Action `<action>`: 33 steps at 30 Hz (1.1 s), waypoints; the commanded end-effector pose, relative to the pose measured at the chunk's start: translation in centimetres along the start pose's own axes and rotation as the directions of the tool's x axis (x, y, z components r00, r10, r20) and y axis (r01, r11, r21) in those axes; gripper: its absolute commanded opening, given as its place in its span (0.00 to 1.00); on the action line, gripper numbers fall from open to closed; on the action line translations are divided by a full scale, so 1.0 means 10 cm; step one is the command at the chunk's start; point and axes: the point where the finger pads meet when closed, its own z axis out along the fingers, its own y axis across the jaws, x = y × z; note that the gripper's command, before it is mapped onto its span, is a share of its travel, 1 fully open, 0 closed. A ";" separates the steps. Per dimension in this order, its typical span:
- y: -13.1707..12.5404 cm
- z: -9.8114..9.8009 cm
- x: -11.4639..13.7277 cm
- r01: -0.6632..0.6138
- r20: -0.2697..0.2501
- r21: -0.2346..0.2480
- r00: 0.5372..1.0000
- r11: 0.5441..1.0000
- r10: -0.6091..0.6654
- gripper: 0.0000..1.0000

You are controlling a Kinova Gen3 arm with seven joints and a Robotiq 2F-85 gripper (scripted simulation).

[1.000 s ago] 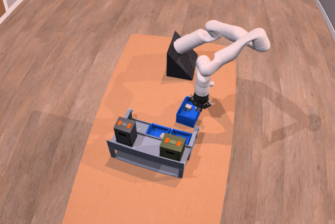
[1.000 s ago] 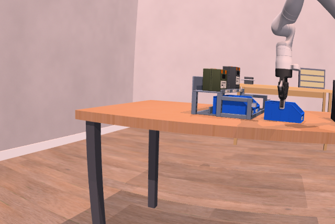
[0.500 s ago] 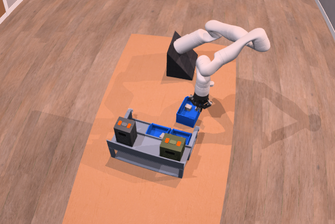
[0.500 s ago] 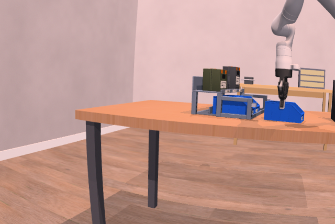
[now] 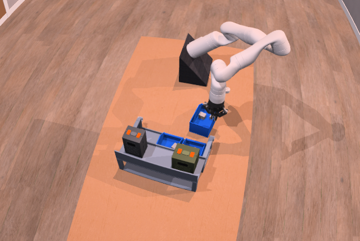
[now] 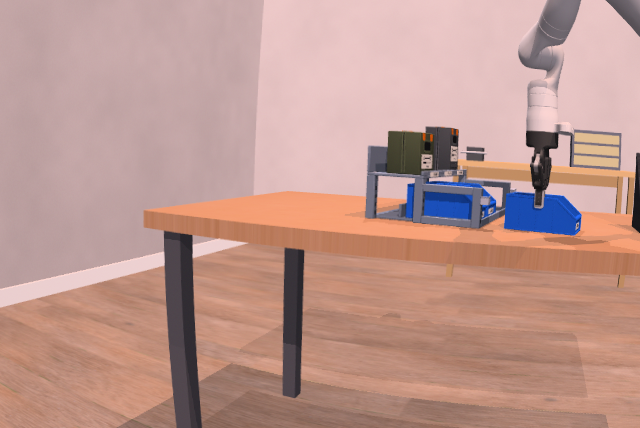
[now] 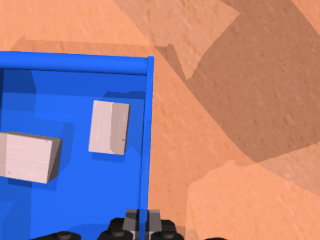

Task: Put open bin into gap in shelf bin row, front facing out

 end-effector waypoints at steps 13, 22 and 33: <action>0.00 -0.05 -0.01 0.000 0.002 0.000 1.000 1.000 0.000 0.10; 0.00 -0.11 0.00 0.000 0.002 0.000 1.000 1.000 0.000 0.10; 0.00 -0.20 0.00 0.000 0.002 0.000 1.000 1.000 0.000 0.10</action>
